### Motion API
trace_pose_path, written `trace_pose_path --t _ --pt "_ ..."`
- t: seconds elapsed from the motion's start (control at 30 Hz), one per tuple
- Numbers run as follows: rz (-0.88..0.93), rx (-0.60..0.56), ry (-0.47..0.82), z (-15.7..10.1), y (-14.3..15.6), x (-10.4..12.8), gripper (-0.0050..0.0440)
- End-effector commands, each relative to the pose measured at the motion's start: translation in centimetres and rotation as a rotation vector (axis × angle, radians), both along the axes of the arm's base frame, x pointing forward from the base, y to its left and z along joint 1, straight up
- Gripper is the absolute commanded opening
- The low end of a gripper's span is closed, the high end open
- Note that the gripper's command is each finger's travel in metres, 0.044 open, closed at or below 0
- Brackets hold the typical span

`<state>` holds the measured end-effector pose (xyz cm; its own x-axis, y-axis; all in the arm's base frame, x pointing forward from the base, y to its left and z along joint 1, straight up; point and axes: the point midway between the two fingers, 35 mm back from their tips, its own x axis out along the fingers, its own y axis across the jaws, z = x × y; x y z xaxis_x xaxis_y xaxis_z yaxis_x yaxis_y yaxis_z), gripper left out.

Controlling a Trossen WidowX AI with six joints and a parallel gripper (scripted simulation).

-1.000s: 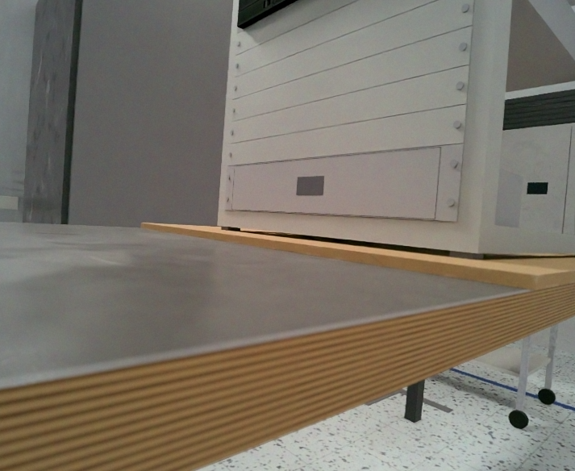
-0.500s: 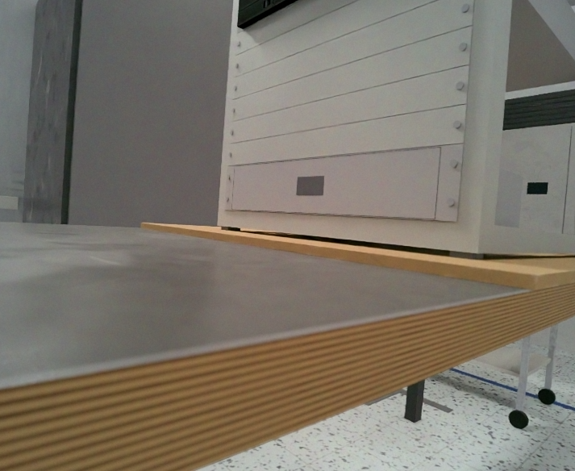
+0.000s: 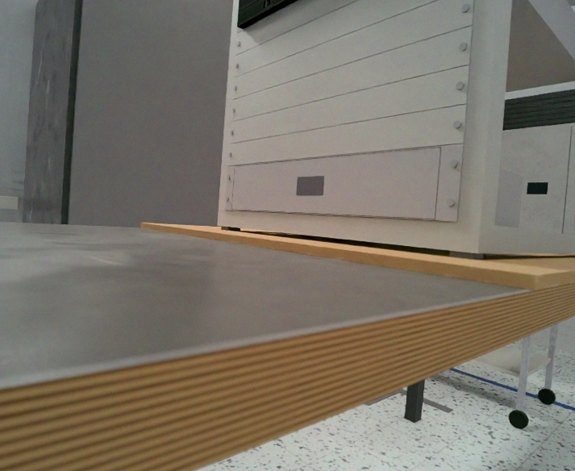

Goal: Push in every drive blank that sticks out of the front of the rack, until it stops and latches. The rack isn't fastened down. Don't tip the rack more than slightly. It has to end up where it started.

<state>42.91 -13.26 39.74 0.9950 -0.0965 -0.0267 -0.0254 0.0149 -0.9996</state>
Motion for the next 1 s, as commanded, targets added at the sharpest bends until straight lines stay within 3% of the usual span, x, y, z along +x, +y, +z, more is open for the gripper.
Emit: trace_pose_path --t 0.0,0.97 --pt "0.001 -0.013 -0.024 1.14 0.13 -0.05 -0.0050" --pt "0.001 -0.013 -0.024 1.14 0.10 0.24 -0.0050"
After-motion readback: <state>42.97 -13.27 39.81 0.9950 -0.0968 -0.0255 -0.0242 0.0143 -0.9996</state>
